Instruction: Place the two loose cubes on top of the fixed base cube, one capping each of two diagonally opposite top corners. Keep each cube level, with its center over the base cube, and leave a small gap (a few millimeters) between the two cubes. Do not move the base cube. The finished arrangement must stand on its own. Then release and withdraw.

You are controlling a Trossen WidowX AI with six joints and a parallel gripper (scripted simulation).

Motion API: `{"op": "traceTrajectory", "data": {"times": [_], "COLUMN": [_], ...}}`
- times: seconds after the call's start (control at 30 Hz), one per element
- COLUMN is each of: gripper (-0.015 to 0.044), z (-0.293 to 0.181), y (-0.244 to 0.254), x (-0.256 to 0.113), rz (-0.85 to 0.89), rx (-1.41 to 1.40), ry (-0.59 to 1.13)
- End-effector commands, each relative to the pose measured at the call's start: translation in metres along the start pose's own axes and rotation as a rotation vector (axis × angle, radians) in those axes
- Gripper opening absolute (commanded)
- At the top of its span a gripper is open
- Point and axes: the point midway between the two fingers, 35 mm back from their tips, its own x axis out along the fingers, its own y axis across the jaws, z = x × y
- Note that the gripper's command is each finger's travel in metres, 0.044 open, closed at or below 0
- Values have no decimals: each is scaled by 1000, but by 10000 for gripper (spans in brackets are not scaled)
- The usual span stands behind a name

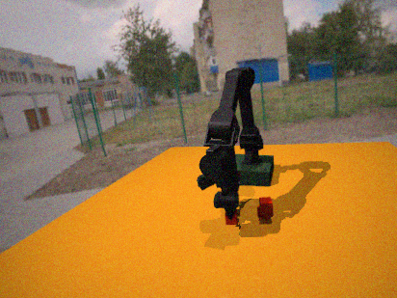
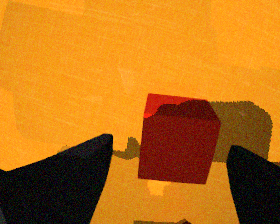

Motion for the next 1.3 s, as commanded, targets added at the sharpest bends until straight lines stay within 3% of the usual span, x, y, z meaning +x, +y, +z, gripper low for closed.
{"op": "traceTrajectory", "data": {"times": [0.0, 0.13, 0.33, 0.53, 1.27], "gripper": [265, 265, 107, 105, 105], "z": [0, 0, 0, 0, 1], "y": [-2, -2, -2, -1, 4], "x": [10, 14, 14, 10, -59], "rz": [-11, -11, -11, -11, -10], "rx": [5, 5, 5, 5, 5], "ry": [0, 0, 0, 0, -1]}}
